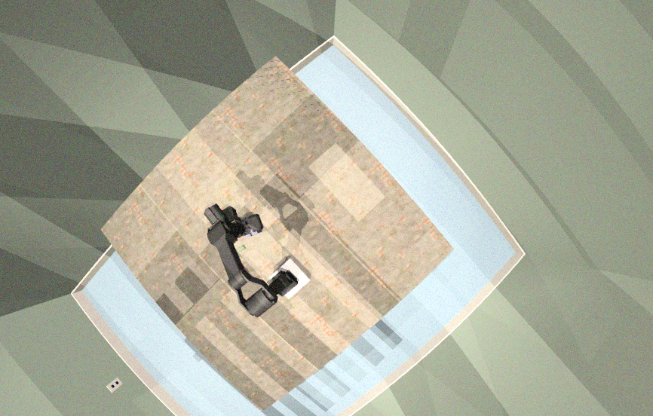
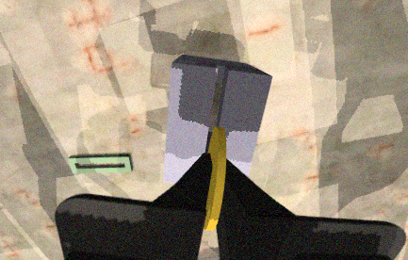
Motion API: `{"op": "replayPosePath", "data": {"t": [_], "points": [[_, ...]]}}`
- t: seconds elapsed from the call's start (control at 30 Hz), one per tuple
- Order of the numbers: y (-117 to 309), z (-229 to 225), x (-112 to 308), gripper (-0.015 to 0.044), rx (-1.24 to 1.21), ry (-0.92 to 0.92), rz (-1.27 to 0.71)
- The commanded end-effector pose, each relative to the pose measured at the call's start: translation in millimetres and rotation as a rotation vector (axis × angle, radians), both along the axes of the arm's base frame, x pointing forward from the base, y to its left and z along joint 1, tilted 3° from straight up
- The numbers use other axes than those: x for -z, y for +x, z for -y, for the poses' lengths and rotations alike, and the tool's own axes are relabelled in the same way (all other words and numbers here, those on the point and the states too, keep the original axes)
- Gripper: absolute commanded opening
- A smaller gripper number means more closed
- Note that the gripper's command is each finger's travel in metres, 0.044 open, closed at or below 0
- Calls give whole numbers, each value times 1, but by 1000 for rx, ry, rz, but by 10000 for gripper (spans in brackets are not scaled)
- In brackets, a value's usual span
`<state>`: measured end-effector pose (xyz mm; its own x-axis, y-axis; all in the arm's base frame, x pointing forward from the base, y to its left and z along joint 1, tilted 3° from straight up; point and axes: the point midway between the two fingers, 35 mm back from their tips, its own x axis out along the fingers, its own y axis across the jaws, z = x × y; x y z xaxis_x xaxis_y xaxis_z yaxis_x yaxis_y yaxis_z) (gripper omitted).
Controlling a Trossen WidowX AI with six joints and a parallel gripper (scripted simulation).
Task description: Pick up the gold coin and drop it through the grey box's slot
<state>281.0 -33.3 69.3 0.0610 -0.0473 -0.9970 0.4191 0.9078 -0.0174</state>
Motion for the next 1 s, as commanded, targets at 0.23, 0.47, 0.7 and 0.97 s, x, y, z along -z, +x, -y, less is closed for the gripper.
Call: {"op": "replayPosePath", "data": {"t": [0.23,0.47,0.7,0.97], "points": [[0,-2,0,0,-3,0,-1],[1,0,-1,0,-4,-1,-1],[3,5,-4,0,-13,-2,-1],[4,3,-4,0,-12,-1,-1]]}}
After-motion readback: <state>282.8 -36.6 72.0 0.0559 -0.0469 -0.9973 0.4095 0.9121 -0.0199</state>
